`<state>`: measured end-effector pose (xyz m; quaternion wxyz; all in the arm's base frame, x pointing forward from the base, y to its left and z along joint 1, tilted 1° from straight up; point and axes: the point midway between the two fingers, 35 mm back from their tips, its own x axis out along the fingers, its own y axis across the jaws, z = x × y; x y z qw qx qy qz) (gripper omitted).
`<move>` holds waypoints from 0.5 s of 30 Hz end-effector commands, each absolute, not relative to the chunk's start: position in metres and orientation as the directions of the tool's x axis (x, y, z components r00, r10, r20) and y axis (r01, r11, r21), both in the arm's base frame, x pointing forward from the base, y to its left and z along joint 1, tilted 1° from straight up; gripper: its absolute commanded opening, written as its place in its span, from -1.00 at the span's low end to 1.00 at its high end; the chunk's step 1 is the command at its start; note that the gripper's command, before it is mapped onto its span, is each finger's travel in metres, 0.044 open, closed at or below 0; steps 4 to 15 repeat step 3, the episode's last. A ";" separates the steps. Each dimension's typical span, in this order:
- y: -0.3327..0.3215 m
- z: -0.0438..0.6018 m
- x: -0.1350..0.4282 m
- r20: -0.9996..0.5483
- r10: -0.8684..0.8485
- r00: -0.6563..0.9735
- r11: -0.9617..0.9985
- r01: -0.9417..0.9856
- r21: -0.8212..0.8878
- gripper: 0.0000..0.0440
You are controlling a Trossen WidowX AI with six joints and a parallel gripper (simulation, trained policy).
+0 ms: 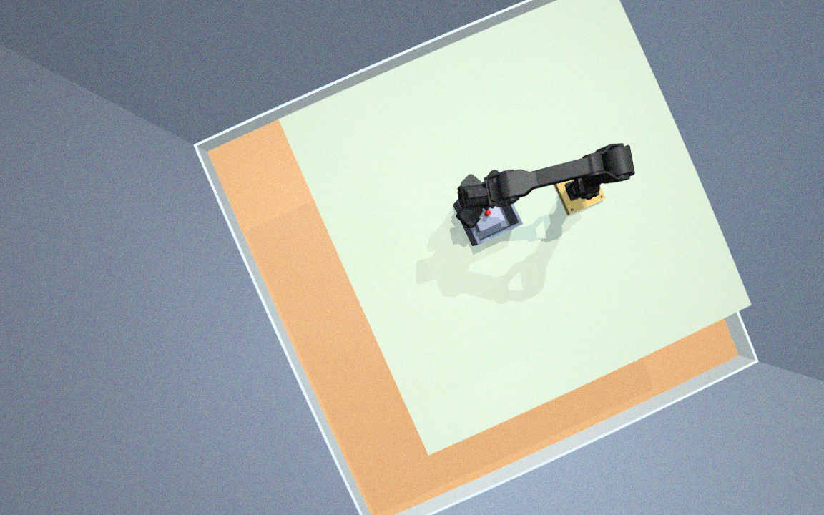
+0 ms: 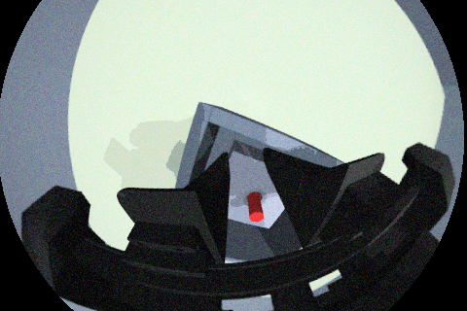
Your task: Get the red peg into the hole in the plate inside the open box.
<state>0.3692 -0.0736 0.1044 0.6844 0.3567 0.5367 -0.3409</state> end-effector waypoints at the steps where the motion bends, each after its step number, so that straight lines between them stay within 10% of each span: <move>1: -0.081 0.099 0.371 -0.983 -0.081 0.168 0.516 0.850 0.103 -0.32; 15: -0.086 0.100 0.371 -0.983 -0.086 0.164 0.515 0.852 0.097 -0.32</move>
